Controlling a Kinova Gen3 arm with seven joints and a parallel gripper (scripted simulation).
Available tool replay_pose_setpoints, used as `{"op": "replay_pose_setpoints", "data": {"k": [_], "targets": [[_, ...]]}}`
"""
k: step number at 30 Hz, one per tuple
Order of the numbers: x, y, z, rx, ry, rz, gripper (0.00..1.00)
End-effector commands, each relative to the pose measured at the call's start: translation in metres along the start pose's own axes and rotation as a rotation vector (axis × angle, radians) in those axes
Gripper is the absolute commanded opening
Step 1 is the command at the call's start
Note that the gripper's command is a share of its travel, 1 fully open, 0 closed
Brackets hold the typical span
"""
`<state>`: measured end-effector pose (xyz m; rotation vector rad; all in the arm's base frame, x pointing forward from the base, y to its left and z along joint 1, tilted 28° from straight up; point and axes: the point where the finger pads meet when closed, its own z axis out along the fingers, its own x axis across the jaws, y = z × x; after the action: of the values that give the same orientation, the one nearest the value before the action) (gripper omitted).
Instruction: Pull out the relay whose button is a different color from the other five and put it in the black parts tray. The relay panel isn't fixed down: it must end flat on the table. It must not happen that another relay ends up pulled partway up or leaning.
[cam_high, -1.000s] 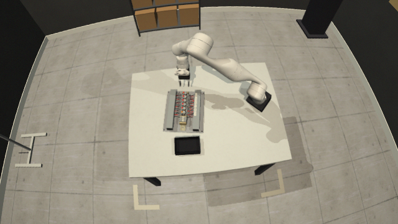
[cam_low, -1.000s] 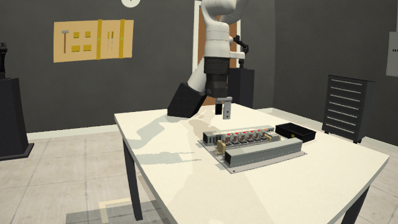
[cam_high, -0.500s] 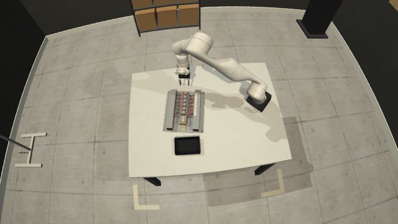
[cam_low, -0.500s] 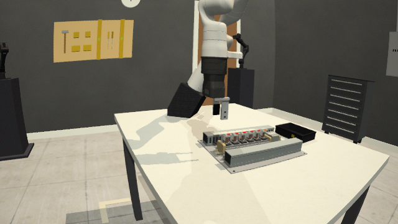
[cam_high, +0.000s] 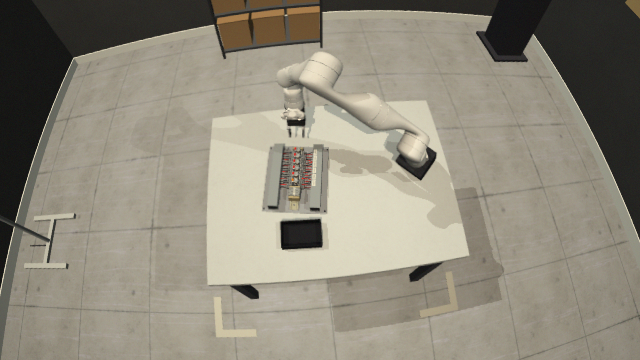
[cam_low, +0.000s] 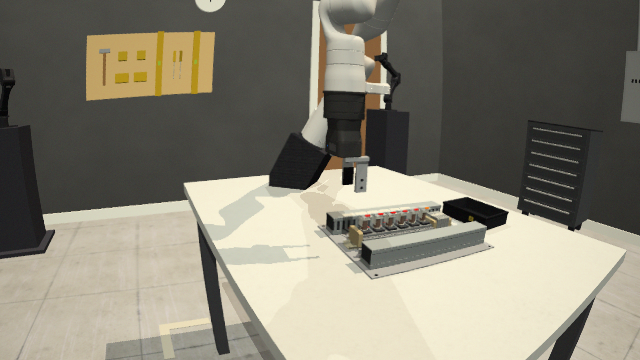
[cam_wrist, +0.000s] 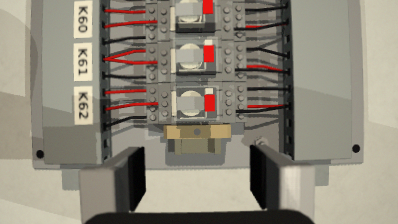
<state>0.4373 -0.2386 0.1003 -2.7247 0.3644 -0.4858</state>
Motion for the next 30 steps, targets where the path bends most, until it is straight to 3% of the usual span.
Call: {"op": "replay_pose_setpoints", "data": {"k": [1,30], "targets": [[0.0005,0.0004,-0.0009,-0.001,0.002,0.000,0.98],[0.0005,-0.0056,-0.0006,-0.001,0.002,0.000,0.98]]}}
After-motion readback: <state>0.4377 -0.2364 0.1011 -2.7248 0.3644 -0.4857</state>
